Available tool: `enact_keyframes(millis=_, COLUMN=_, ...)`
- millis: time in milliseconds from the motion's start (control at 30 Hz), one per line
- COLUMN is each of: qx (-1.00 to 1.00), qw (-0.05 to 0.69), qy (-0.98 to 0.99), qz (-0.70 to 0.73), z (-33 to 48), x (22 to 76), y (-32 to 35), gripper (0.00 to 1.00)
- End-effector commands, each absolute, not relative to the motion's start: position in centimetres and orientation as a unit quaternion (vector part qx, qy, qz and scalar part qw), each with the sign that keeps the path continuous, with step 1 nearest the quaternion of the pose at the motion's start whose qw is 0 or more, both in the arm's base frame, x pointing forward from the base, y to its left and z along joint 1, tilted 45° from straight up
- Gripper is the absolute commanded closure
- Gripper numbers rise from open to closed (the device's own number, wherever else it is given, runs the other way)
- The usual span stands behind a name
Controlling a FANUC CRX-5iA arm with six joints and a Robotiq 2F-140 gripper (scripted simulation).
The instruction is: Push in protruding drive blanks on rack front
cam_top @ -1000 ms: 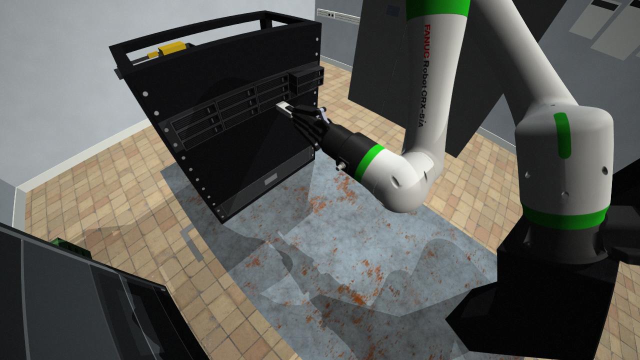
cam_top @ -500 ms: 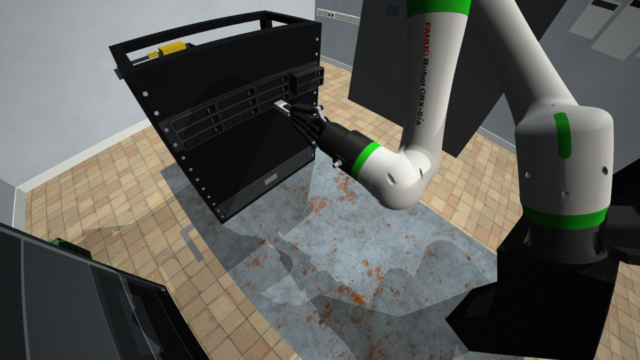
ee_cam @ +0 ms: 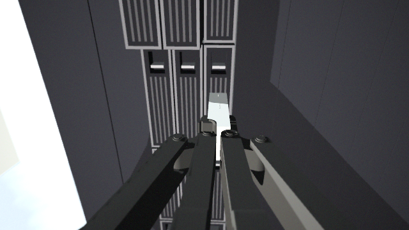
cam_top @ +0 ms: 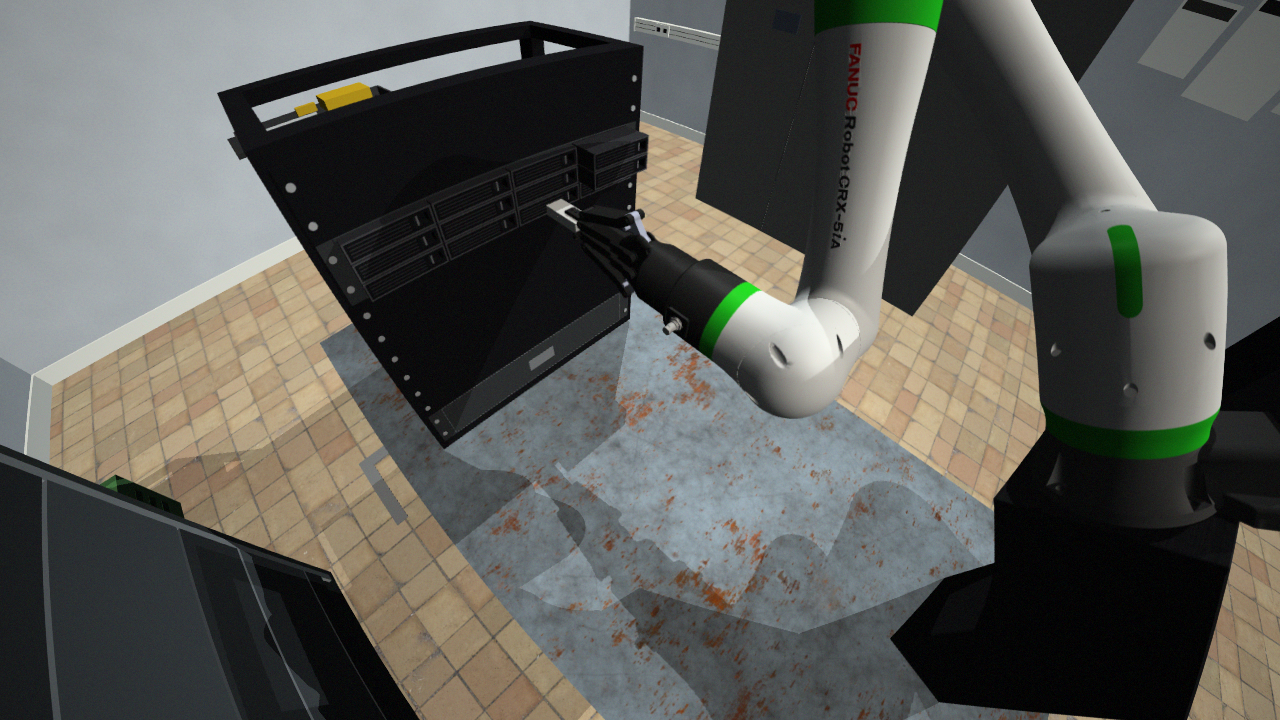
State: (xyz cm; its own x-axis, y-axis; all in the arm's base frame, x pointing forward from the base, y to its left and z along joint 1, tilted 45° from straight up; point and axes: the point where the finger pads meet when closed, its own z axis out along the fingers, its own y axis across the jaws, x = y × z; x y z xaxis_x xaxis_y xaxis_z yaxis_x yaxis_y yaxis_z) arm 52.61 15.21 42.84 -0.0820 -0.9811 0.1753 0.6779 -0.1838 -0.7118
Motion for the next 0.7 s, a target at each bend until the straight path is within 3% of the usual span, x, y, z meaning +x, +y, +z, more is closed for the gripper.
enact_keyframes(millis=0, qx=-0.324, qw=0.595, qy=0.233, qz=-0.698, z=42.9, x=52.59, y=15.23, gripper=0.9)
enact_keyframes(millis=667, qx=-0.324, qw=0.595, qy=0.233, qz=-0.698, z=43.11, x=52.81, y=15.24, gripper=0.9)
